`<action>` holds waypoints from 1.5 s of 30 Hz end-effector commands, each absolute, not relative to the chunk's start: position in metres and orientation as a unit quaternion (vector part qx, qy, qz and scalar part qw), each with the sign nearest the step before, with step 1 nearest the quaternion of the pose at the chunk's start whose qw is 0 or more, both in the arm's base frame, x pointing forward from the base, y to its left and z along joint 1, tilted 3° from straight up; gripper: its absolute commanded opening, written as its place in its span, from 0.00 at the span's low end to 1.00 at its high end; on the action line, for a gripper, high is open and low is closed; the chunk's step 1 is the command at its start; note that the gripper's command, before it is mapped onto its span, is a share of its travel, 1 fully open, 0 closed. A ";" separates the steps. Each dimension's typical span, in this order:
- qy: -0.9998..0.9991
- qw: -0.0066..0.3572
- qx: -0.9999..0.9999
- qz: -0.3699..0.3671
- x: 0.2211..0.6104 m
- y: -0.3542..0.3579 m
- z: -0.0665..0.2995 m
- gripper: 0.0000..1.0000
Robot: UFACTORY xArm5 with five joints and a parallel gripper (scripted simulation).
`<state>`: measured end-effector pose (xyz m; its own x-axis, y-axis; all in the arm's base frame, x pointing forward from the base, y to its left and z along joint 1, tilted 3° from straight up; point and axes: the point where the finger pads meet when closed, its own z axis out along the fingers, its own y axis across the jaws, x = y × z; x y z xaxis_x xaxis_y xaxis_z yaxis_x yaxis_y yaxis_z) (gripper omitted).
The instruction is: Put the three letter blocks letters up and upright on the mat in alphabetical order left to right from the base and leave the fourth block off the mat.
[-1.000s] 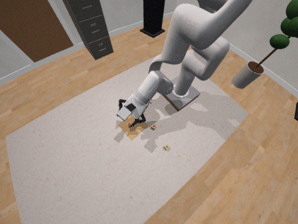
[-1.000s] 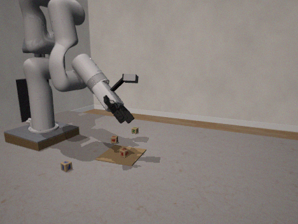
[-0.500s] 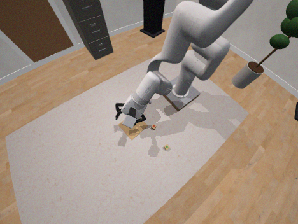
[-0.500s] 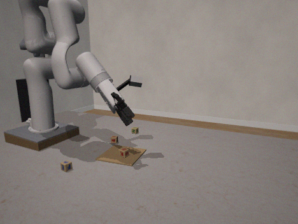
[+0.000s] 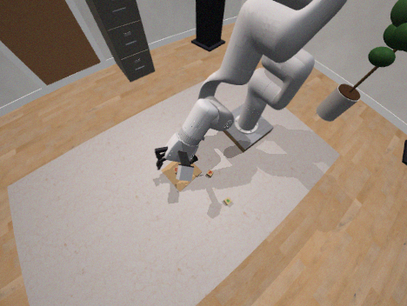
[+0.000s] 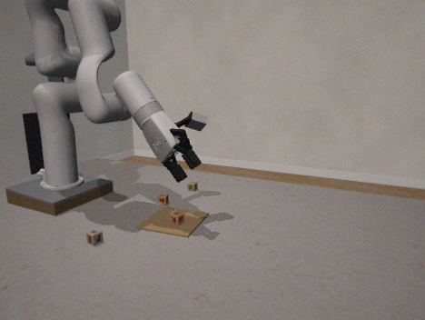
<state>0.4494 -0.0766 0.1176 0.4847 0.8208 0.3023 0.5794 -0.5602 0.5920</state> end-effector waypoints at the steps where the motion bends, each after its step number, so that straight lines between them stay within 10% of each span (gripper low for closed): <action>1: 0.478 0.223 0.807 0.265 0.453 -0.075 0.119 1.00; 45: 0.839 0.259 0.468 0.103 0.465 -0.061 0.127 1.00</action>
